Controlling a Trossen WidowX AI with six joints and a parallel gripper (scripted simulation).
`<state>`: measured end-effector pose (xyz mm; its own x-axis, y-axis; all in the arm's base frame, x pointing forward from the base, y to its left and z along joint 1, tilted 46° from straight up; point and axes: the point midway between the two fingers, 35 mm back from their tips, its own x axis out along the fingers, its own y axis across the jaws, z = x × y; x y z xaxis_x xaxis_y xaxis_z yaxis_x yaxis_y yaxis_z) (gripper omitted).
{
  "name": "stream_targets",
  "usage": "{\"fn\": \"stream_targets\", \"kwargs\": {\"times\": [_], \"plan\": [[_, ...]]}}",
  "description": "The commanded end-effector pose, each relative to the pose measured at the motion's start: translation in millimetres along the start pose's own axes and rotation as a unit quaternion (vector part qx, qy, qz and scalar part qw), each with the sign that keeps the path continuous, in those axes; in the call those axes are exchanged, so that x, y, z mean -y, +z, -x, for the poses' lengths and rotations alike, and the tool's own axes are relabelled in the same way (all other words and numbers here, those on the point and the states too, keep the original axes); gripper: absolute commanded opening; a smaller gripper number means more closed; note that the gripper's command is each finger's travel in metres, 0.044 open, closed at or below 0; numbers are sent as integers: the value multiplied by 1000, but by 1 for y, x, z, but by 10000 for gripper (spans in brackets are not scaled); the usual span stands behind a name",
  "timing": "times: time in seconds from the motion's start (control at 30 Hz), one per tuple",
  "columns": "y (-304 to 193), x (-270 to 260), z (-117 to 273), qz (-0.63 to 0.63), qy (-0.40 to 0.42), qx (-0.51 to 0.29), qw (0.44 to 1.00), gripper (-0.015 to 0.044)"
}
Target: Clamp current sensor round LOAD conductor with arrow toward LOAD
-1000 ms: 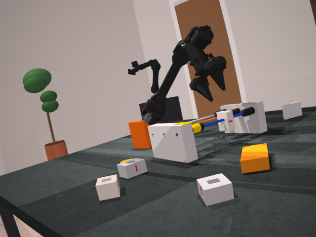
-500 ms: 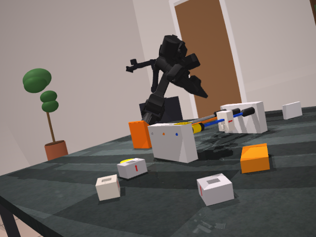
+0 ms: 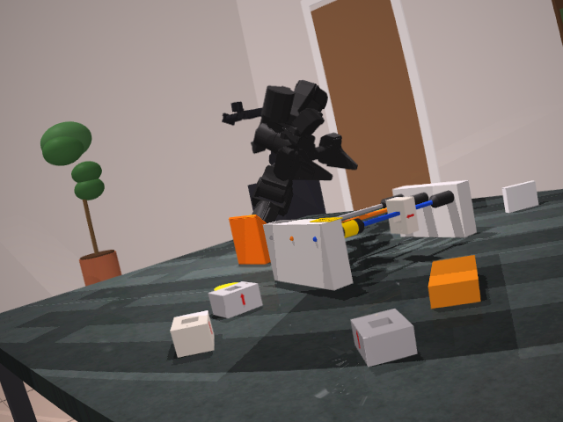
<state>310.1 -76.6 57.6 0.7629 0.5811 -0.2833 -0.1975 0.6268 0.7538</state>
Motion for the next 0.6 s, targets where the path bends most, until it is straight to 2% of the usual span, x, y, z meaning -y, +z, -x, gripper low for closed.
{"fn": "stream_targets", "kwargs": {"times": [0.0, 0.4, 0.53, 0.57], "plan": [[0, 1, 0, 2, -1, -1, 1000, 440], [1, 1, -1, 7, -2, -3, 1000, 440], [17, 8, -18, 102, -14, -49, 994, 440], [5, 5, -7, 44, -9, -22, 999, 440]]}}
